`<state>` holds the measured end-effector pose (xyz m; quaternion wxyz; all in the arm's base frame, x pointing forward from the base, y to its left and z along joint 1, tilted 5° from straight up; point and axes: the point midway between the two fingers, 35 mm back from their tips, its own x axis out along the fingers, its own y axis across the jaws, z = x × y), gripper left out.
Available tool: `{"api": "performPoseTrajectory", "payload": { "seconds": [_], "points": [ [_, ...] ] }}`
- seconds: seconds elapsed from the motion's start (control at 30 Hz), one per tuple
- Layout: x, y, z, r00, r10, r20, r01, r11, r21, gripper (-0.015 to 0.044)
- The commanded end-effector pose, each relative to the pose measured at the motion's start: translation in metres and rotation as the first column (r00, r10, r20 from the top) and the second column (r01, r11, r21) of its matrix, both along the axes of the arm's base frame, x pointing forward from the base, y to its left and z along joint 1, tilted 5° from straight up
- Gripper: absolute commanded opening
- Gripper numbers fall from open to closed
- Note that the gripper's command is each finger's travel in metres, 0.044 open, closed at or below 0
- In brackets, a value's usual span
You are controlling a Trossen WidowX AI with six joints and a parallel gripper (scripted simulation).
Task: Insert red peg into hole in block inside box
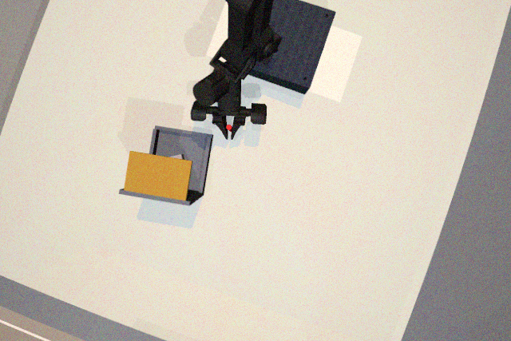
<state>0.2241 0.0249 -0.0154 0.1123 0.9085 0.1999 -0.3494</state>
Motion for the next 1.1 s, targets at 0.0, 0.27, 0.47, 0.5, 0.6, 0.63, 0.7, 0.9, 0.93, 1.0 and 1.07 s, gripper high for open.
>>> {"api": "performPoseTrajectory", "payload": {
  "seconds": [0.0, 0.27, 0.47, 0.5, 0.6, 0.63, 0.7, 0.9, 0.93, 1.0, 1.07],
  "points": [
    [0.002, 0.000, 0.003, 1.000, 0.000, 0.002, 0.000, 1.000, 0.000, 0.0000],
    [0.003, 0.000, 0.009, 1.000, 0.001, 0.003, -0.001, 1.000, 0.000, 0.0000],
    [0.005, 0.001, 0.014, 1.000, 0.001, 0.004, -0.001, 1.000, 0.000, 0.0000],
    [0.005, 0.001, 0.015, 1.000, 0.001, 0.004, -0.001, 1.000, 0.000, 0.0000],
    [0.005, 0.001, 0.017, 1.000, 0.002, 0.005, -0.002, 1.000, 0.000, 0.0000],
    [0.005, 0.001, 0.018, 1.000, 0.002, 0.005, -0.002, 1.000, 0.000, 0.0000],
    [0.006, 0.001, 0.020, 1.000, 0.002, 0.005, -0.002, 1.000, 0.000, 0.0000],
    [0.006, 0.002, 0.025, 1.000, 0.003, 0.006, -0.003, 1.000, 0.000, 0.0000],
    [0.007, 0.002, 0.026, 1.000, 0.003, 0.006, -0.003, 1.000, 0.000, 0.0000],
    [0.007, 0.002, 0.028, 1.000, 0.003, 0.006, -0.003, 1.000, 0.000, 0.0000],
    [0.007, 0.002, 0.030, 1.000, 0.003, 0.007, -0.003, 1.000, 0.000, 0.0000]
  ]
}}
